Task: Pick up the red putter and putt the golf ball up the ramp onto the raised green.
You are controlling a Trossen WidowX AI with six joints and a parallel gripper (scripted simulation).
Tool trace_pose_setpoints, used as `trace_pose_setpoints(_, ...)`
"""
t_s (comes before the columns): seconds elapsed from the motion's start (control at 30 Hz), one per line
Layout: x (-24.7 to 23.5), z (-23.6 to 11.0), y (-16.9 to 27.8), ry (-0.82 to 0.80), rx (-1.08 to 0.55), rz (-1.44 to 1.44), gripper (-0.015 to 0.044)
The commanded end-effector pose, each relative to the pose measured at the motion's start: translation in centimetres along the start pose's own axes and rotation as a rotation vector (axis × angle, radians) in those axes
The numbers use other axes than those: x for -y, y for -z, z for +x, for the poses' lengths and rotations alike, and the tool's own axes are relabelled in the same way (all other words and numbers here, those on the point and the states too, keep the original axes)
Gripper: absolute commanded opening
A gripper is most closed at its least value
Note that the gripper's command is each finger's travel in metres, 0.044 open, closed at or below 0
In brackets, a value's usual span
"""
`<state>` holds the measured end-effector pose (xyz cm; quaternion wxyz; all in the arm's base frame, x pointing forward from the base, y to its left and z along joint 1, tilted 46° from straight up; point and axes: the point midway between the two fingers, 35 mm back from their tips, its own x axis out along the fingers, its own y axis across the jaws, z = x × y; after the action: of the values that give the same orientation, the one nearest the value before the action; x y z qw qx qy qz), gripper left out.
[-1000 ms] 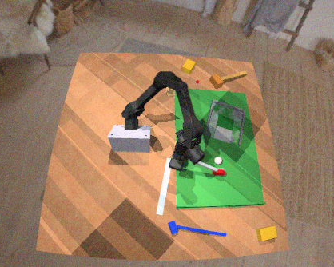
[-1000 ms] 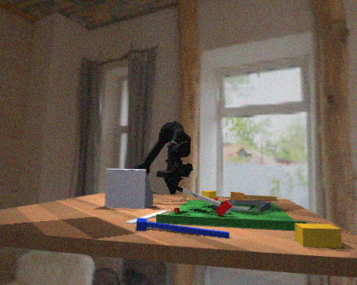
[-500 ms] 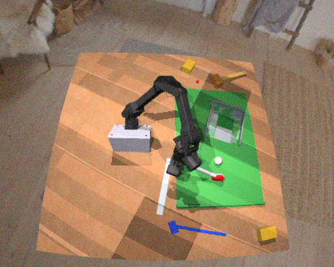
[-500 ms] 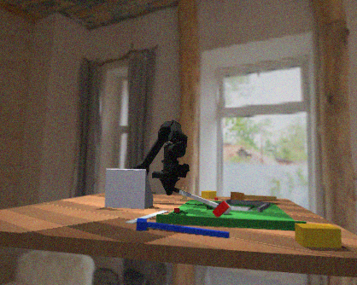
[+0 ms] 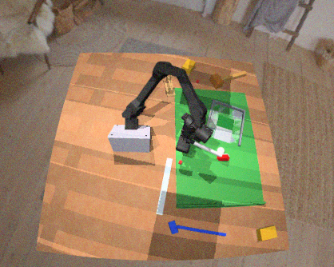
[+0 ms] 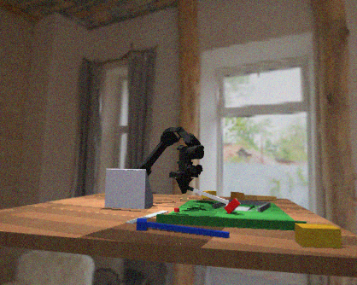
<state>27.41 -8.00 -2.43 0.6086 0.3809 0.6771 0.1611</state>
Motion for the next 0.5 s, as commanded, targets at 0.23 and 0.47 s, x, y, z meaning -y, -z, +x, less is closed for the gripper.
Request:
trace_pose_setpoints(0.23, -1.4, -2.4, 0.2, -0.004, 0.011, 0.017, 0.0000)
trace_pose_setpoints(0.47, -1.4, -5.9, 0.4, -0.004, 0.011, 0.017, 0.0000)
